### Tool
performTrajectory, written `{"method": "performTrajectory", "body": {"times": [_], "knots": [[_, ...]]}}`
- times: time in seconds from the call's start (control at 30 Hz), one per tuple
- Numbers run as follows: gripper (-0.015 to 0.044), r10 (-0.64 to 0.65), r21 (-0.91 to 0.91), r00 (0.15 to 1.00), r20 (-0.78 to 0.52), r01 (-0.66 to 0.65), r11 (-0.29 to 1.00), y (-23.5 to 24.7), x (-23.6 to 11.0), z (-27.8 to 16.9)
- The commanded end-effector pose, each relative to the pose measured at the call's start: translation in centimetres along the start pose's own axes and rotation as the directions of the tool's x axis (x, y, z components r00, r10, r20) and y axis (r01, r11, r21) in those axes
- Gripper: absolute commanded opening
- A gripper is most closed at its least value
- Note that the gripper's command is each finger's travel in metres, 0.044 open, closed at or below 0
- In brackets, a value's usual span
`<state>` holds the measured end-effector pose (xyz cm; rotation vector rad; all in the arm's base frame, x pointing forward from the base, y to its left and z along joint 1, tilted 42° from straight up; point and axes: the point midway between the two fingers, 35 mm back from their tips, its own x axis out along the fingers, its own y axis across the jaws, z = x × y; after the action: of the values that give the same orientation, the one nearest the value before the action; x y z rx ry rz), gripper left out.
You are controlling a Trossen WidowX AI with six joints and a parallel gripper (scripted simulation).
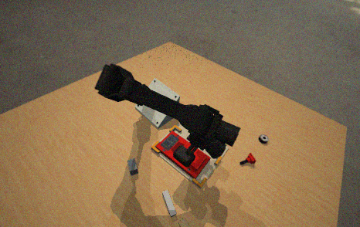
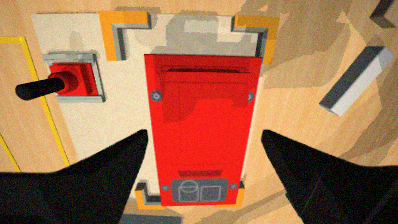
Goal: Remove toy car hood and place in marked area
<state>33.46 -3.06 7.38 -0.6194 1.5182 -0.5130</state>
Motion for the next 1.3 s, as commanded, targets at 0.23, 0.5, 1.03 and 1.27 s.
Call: {"method": "performTrajectory", "body": {"times": [0.23,0.5,1.03,1.27], "knots": [[0.0440,-0.007,-0.010,1.000,-0.003,0.007,1.000,0.0,0.8,-0.2],[0.0440,-0.008,-0.010,1.000,-0.003,0.008,1.000,0.0,1.2,-0.3],[0.0440,-0.008,-0.010,1.000,-0.003,0.008,1.000,0.0,1.8,-0.3],[0.0440,-0.008,-0.009,1.000,-0.003,0.008,1.000,0.0,2.2,-0.3]]}}
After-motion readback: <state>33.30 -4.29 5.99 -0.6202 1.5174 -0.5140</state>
